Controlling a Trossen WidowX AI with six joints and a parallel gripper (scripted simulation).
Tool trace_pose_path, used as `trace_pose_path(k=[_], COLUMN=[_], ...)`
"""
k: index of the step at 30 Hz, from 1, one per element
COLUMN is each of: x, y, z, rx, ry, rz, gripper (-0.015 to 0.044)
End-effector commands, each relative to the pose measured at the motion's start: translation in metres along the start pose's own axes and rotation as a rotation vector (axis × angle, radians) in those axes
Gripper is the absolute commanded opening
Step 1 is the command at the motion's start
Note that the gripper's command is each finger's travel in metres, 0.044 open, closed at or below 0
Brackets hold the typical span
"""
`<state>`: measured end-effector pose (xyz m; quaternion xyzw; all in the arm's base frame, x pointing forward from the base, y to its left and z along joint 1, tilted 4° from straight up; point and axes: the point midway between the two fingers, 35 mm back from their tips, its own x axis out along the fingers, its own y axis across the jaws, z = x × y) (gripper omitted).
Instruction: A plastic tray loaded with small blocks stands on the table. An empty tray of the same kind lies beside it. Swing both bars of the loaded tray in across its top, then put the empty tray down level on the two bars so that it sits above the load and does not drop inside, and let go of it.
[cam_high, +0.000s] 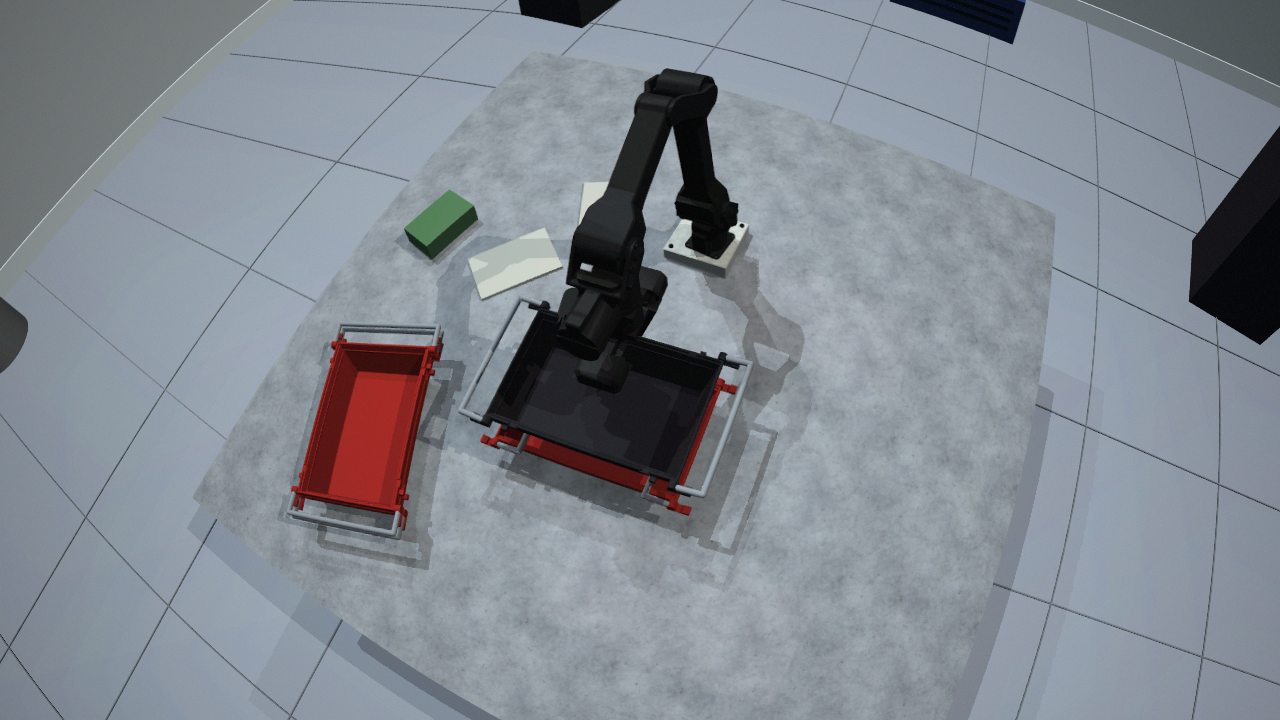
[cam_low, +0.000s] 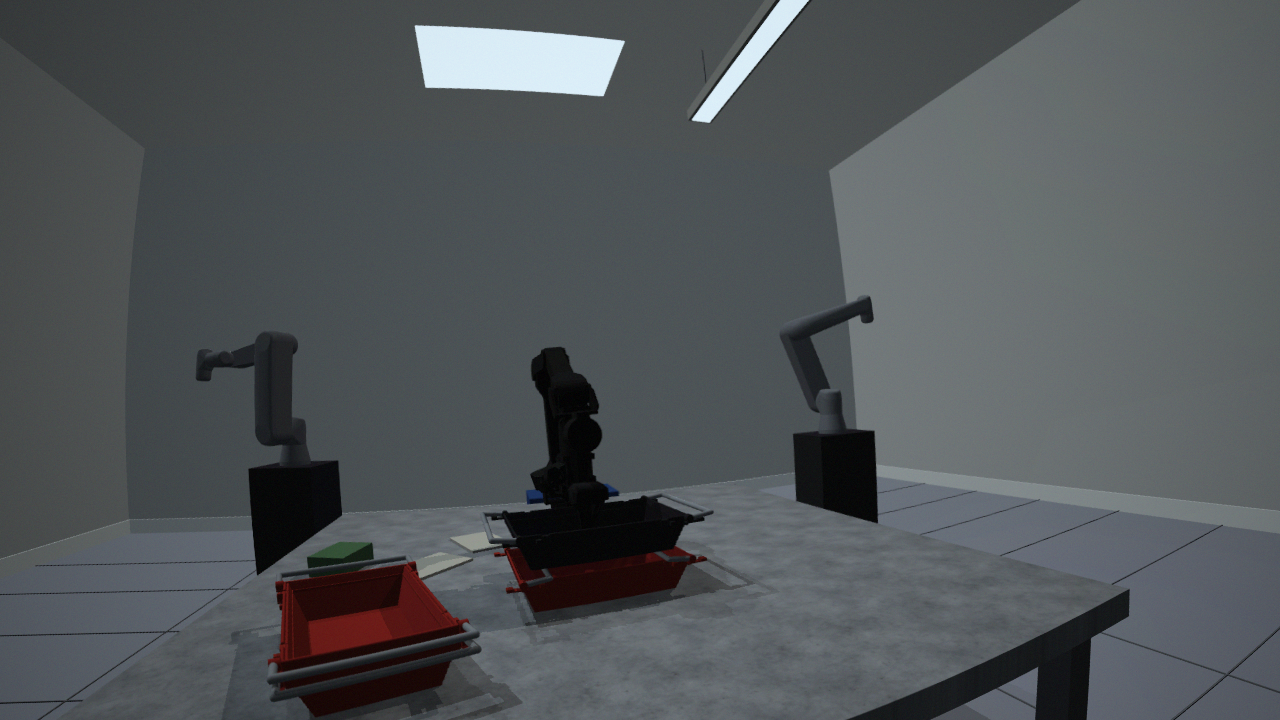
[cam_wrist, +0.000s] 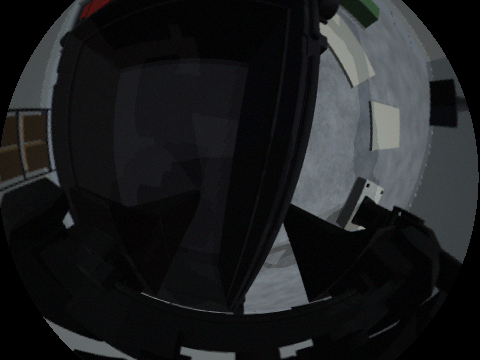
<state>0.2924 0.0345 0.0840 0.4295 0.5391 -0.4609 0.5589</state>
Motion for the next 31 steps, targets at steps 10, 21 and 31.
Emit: trace_pose_path(k=[10,21,31], x=[-0.001,-0.047,-0.098], y=[0.0,0.006,0.003], z=[0.0,0.0,0.0], rx=[0.0,0.0,-0.001], ry=[0.0,-0.001,-0.002], rz=[0.0,0.0,-0.002], gripper=[0.044,0.044,0.044])
